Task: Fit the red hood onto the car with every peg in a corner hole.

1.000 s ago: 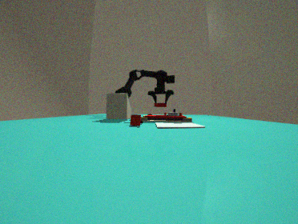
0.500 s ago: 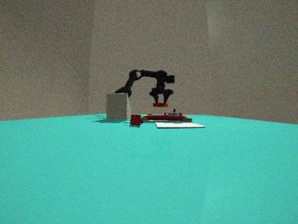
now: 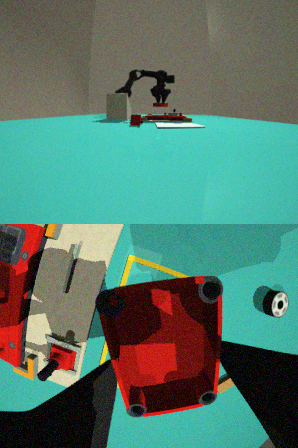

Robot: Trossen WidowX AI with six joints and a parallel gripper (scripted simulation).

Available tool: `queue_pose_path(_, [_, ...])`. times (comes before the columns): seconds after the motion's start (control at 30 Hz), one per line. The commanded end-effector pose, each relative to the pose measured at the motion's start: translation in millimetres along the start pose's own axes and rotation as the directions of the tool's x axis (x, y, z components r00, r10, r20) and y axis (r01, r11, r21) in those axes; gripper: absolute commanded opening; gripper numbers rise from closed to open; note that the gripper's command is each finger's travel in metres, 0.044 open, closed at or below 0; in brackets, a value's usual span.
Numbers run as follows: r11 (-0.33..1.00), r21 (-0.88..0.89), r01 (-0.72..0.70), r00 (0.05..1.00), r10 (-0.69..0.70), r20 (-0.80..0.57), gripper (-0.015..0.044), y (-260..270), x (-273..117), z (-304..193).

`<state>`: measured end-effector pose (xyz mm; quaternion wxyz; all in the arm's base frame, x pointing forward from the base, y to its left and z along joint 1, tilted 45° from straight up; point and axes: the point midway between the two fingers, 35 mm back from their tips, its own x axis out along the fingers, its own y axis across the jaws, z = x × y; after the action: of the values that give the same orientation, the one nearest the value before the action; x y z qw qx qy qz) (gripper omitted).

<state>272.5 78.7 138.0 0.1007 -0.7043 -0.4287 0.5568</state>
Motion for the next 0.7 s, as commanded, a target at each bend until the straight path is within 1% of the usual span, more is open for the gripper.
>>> queue_pose_path(0.0, [0.995, 0.102, 0.003, 1.0, -0.003, -0.003, 0.0, -0.9, -0.6, -0.6])
queue_pose_path(0.23, [0.96, 0.281, 0.005, 1.0, -0.004, -0.003, 0.0, -1.4, -0.9, -0.7])
queue_pose_path(0.47, [0.894, 0.447, 0.006, 1.0, -0.005, -0.003, 0.0, -1.9, -1.2, -0.7])
queue_pose_path(0.67, [0.887, 0.462, 0.006, 1.0, -0.006, -0.003, 0.0, -1.8, -0.3, -0.9])
